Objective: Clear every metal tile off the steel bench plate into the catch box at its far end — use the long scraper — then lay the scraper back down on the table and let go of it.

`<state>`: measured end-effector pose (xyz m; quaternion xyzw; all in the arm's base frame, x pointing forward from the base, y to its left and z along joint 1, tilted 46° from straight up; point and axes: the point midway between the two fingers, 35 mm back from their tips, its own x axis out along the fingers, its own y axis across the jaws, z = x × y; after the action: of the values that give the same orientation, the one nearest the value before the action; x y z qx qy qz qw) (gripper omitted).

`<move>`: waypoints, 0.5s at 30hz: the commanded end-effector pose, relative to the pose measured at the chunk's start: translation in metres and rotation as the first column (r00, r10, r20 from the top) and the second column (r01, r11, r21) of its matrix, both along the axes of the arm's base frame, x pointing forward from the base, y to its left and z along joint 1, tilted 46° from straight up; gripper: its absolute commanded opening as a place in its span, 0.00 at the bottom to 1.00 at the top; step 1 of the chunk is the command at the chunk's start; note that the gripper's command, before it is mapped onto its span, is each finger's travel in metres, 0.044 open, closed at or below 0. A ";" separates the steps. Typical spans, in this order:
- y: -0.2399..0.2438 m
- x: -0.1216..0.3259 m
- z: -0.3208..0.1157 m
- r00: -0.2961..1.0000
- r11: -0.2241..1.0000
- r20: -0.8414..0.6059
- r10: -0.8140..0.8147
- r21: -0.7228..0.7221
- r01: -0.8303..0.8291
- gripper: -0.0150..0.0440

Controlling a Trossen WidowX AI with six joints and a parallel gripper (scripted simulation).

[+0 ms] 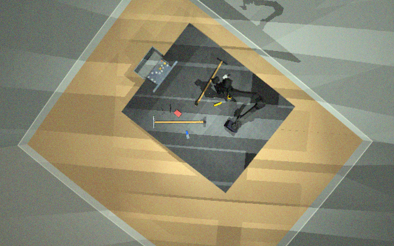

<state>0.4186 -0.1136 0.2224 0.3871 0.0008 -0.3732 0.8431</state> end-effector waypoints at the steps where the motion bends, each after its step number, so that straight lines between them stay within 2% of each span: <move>1: 0.022 0.002 -0.007 0.997 0.998 -0.054 0.055 -0.032 -0.057 1.00; 15: 0.091 0.004 -0.025 0.951 0.959 -0.212 0.226 -0.122 -0.256 1.00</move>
<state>0.4235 -0.0391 0.2027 0.3046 0.0853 -0.3158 0.8946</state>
